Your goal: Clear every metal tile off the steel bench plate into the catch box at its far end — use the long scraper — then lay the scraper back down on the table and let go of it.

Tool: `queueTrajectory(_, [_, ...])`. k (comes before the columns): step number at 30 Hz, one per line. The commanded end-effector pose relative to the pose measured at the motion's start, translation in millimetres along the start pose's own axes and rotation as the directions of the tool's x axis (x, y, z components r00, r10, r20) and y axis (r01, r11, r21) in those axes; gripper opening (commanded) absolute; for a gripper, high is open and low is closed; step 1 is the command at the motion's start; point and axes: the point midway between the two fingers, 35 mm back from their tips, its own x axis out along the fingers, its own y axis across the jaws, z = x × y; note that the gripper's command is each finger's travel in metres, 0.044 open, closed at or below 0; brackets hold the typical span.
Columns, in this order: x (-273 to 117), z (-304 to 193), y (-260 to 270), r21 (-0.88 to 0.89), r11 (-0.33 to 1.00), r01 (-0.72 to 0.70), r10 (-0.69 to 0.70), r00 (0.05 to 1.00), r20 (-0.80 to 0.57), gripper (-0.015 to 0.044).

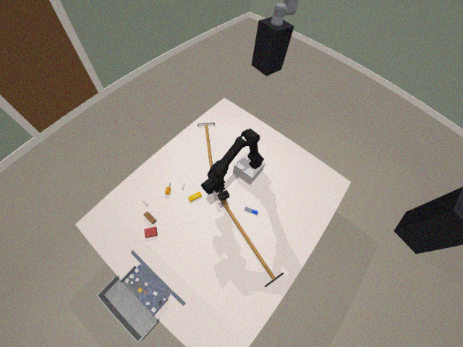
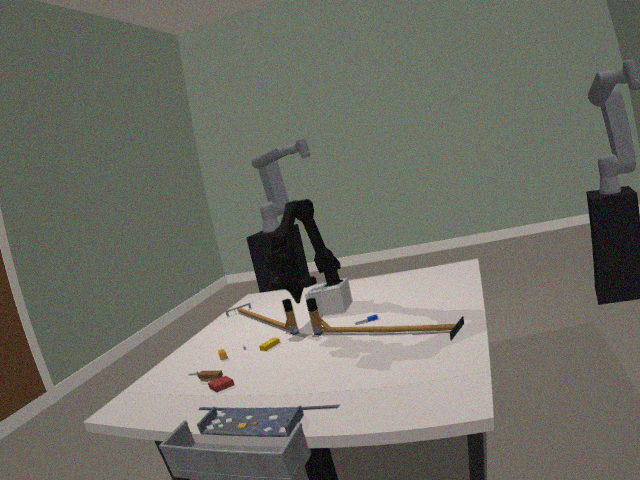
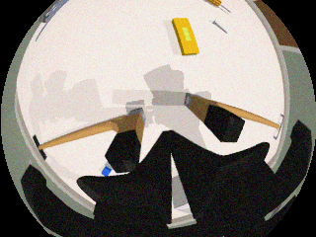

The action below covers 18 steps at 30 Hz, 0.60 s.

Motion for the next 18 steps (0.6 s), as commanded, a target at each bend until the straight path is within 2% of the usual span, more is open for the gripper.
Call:
queueTrajectory(1, [15.2, -3.3, -0.2, -0.005, 1.000, -0.001, 0.001, 1.000, -0.012, 0.0000])
queueTrajectory(18, [56.5, -8.8, -1.8, -0.005, 1.000, -0.001, 0.001, 1.000, -0.012, 0.0000])
